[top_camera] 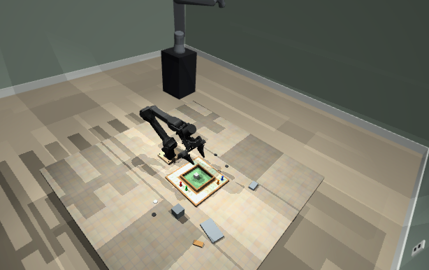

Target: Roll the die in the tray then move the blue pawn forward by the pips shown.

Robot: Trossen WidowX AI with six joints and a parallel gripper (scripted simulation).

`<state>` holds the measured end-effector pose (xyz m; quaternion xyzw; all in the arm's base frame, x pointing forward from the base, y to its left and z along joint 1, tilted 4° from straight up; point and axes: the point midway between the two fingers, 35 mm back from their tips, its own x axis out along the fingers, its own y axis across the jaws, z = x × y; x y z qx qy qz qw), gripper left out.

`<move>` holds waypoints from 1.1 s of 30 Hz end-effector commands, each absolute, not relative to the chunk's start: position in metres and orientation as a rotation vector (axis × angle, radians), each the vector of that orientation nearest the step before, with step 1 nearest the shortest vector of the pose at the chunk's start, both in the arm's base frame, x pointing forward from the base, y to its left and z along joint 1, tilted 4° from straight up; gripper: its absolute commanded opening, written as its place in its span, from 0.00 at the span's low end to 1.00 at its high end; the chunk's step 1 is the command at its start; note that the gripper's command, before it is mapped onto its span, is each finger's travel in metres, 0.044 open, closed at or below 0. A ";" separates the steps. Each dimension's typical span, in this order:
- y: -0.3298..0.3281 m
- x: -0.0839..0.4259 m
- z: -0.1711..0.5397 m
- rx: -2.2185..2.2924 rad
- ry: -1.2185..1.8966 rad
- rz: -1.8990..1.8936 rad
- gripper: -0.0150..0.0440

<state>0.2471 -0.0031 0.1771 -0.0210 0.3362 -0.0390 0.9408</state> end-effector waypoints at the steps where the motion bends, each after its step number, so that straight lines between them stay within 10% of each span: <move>1: -0.004 0.250 0.169 -0.043 0.816 -0.086 1.00; 19: -0.008 0.270 0.135 -0.016 1.456 -0.099 1.00; 28: 0.046 0.351 0.125 -0.269 1.495 0.158 0.60; 33: 0.087 0.390 0.104 -0.416 1.504 0.307 0.59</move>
